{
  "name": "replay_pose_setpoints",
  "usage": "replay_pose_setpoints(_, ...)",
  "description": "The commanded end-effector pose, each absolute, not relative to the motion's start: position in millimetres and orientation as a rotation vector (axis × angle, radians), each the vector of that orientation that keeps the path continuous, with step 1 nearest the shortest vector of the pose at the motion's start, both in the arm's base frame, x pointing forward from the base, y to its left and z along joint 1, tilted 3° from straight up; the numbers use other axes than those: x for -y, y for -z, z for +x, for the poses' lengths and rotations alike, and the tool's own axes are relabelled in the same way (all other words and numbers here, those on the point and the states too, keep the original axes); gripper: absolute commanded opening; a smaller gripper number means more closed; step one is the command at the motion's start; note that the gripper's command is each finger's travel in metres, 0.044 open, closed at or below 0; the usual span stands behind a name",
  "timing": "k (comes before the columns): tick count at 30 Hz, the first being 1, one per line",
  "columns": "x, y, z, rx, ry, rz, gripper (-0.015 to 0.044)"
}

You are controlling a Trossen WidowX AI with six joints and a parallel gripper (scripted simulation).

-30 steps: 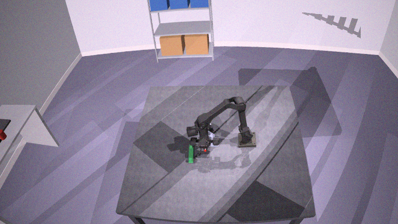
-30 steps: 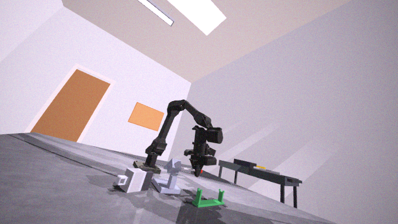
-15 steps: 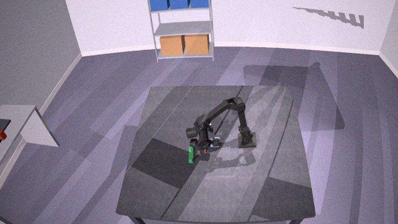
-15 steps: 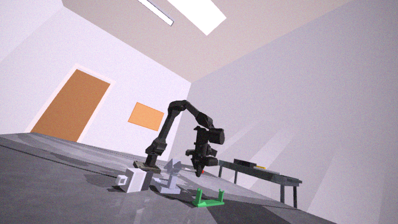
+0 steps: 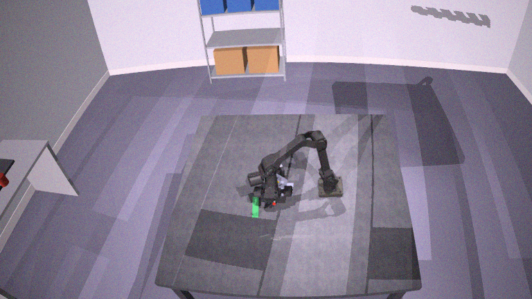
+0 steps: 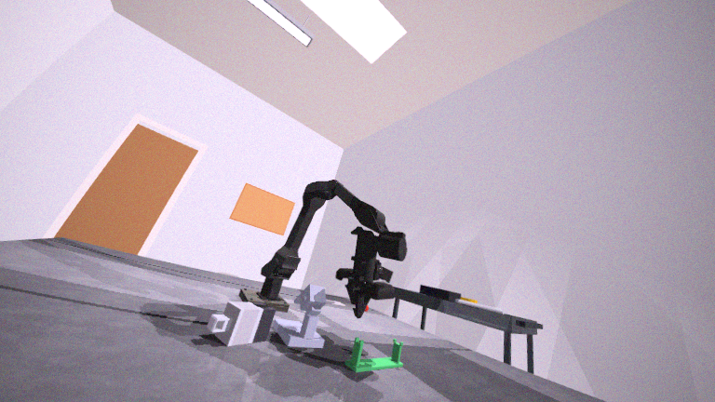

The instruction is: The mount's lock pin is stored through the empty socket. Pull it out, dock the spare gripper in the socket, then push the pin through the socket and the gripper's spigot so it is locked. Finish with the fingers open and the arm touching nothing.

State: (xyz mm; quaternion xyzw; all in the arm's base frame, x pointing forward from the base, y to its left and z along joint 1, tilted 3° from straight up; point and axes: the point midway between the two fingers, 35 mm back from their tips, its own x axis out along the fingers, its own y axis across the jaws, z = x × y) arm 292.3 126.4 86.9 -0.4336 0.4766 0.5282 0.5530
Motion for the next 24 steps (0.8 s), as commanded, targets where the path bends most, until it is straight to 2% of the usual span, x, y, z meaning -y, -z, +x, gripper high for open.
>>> replay_pose_setpoints(1,-130.8,-90.8,295.0,-1.12,-1.248,-1.02,0.0)
replay_pose_setpoints(24,-142.6,-93.5,295.6,-1.141,-1.262,-1.01,0.0)
